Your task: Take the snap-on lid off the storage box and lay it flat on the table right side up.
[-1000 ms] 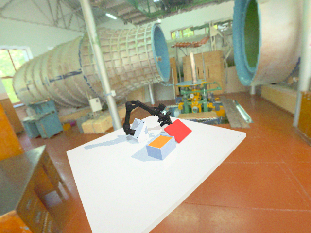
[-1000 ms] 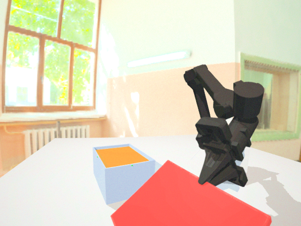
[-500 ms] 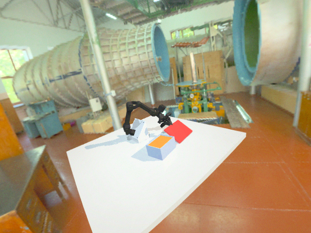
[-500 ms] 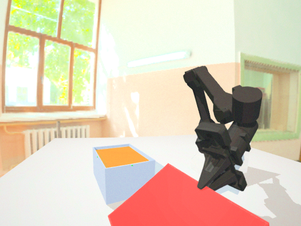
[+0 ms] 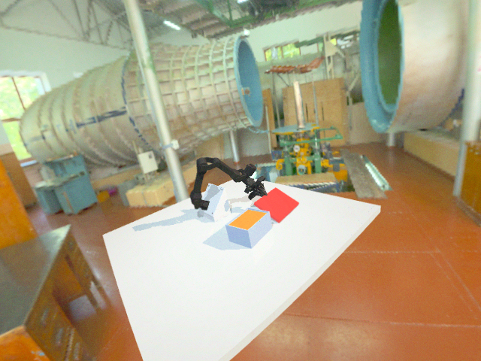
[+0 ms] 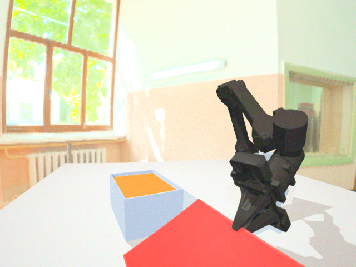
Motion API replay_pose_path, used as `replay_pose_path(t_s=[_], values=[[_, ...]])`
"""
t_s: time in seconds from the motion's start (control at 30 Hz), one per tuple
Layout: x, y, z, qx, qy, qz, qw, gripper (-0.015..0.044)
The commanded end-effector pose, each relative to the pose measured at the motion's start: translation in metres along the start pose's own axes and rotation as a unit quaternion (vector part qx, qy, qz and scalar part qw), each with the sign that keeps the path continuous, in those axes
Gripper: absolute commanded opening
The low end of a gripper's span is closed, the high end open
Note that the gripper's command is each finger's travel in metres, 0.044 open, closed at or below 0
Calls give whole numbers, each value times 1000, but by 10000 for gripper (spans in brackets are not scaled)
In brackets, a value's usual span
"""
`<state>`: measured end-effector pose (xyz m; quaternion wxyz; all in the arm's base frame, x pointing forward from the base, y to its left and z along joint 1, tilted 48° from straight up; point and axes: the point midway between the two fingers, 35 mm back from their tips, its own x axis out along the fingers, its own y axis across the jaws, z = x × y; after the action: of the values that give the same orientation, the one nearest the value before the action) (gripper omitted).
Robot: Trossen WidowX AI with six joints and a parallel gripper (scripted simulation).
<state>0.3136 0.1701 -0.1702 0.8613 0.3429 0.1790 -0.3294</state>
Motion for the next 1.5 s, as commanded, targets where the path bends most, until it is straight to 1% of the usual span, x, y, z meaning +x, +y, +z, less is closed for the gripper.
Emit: replay_pose_path(t_s=[0.0,0.93,0.97,1.27,1.3,1.33,1.47], values=[[8,-17,4,-12,-3,-16,1000,0],[21,-34,5,-12,-4,-16,1000,0],[16,-21,2,-3,-4,-5,1000,26],[16,-19,2,-12,-3,-16,1000,263],[16,-19,2,-12,-3,-16,1000,275],[16,-19,2,-12,-3,-16,1000,275],[11,-26,4,-12,-3,-16,1000,380]])
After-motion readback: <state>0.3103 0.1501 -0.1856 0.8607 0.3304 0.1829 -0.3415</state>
